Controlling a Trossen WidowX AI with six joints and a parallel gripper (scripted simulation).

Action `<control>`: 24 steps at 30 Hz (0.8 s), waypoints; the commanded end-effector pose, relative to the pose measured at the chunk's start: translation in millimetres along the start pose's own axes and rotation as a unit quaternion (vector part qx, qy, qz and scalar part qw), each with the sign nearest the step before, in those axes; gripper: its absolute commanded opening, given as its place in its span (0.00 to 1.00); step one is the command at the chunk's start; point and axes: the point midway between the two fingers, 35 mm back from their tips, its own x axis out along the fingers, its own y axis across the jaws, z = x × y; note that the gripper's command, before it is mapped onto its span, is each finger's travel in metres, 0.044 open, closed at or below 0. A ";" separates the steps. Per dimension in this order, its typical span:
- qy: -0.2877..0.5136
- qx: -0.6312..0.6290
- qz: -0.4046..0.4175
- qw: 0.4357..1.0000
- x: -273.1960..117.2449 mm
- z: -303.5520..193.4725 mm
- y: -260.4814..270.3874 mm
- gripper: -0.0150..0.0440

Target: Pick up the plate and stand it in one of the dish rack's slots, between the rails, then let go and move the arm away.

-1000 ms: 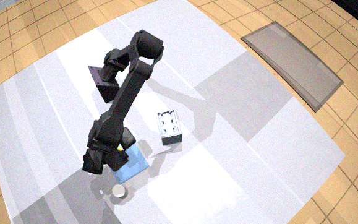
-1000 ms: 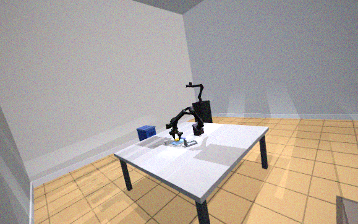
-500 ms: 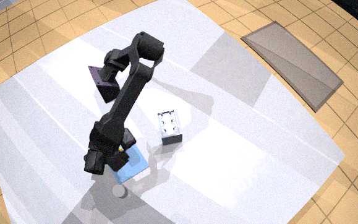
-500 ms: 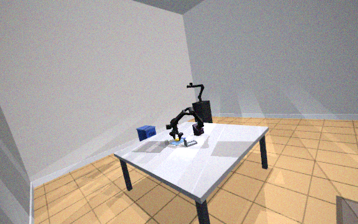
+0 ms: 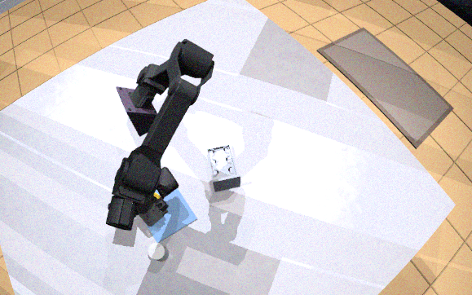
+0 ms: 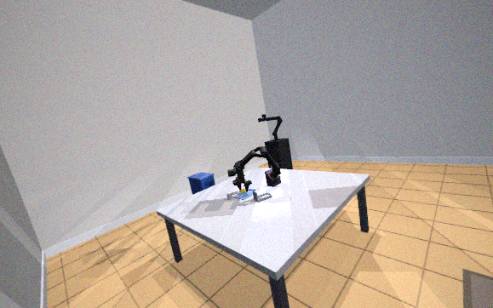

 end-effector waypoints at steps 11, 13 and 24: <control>-0.003 -0.002 -0.011 1.000 -70.3 6.7 -6.9 0.25; -0.003 -0.001 -0.011 1.000 -81.0 6.4 -6.9 0.25; -0.002 -0.004 -0.006 1.000 -124.2 7.1 -7.1 0.25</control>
